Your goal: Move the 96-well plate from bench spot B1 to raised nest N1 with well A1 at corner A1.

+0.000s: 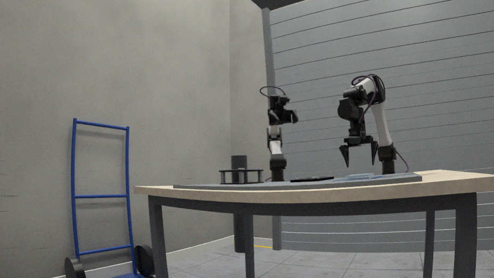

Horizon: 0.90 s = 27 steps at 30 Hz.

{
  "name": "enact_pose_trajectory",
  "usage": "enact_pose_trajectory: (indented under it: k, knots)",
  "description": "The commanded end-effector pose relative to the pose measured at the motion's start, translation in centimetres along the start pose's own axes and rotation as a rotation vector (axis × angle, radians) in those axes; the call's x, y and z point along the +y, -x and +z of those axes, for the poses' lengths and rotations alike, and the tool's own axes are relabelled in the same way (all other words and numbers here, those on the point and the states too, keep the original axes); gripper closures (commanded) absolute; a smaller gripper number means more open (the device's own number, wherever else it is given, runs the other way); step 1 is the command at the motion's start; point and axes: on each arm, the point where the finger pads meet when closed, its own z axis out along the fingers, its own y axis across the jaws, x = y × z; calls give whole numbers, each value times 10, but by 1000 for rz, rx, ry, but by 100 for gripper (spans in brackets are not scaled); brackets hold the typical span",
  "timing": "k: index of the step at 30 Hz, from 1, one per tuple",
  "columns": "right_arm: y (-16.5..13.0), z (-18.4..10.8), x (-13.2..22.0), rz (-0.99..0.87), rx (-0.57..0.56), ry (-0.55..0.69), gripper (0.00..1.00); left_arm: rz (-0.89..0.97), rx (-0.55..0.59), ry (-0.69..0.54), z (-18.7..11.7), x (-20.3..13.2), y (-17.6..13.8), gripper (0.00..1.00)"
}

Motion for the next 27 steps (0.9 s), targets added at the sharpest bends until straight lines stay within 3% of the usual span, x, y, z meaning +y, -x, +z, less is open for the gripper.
enact_pose_trajectory:
  k: [1, 9, 24, 27]
  knots:
    - [25, 0, 20, -23, -61, 61, 0, -21, 22, -8, 5, -1, 4, 0]
    - [23, -3, 59, -93, -52, 228, 0, -18, 25, -4, 22, 0, 1, 0]
    - [16, -2, 56, -82, -23, 216, 0, -14, 27, -3, 42, 0, 5, 0]
    - [16, -2, 56, -82, -23, 216, 0, -14, 7, -7, 38, -1, 9, 4]
